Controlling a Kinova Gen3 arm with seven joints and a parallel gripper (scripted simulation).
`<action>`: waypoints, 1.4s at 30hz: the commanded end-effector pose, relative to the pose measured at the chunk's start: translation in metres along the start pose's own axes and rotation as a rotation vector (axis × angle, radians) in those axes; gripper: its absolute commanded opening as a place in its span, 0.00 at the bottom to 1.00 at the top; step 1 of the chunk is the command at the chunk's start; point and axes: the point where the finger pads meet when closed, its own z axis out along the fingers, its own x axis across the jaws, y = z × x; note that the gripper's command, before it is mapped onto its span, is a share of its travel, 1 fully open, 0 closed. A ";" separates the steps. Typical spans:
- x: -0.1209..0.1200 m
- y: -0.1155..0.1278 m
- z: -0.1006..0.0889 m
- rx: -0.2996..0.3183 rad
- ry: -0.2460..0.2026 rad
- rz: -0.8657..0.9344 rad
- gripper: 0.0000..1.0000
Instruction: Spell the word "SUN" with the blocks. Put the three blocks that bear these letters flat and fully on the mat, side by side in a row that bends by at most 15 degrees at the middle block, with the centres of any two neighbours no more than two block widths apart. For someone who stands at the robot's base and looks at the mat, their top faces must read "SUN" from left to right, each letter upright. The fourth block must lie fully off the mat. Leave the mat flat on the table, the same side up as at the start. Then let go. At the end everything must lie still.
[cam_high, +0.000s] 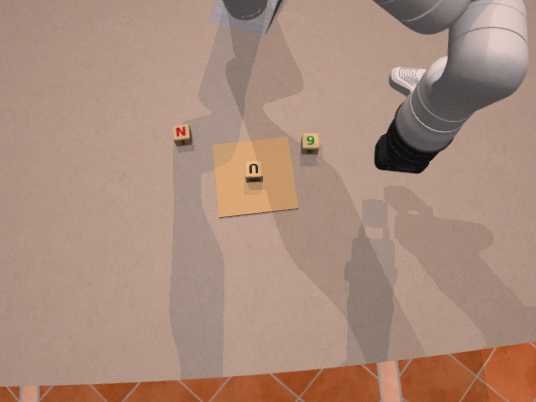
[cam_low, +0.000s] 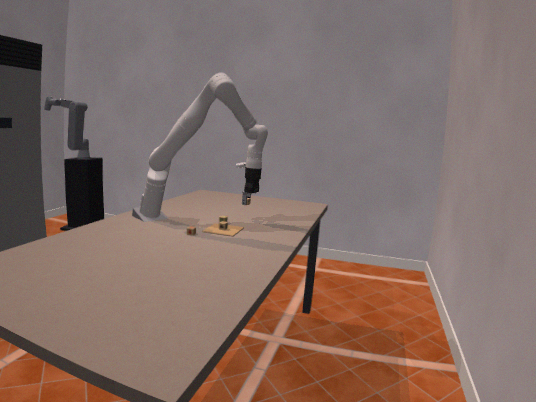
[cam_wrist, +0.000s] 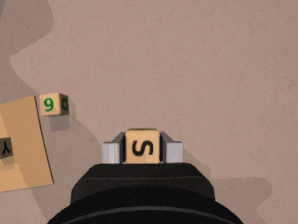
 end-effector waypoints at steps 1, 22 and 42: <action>0.003 0.008 -0.021 -0.024 0.019 0.010 0.57; -0.004 0.009 -0.027 -0.023 0.018 0.059 0.57; -0.112 0.018 -0.028 -0.009 0.017 0.884 0.57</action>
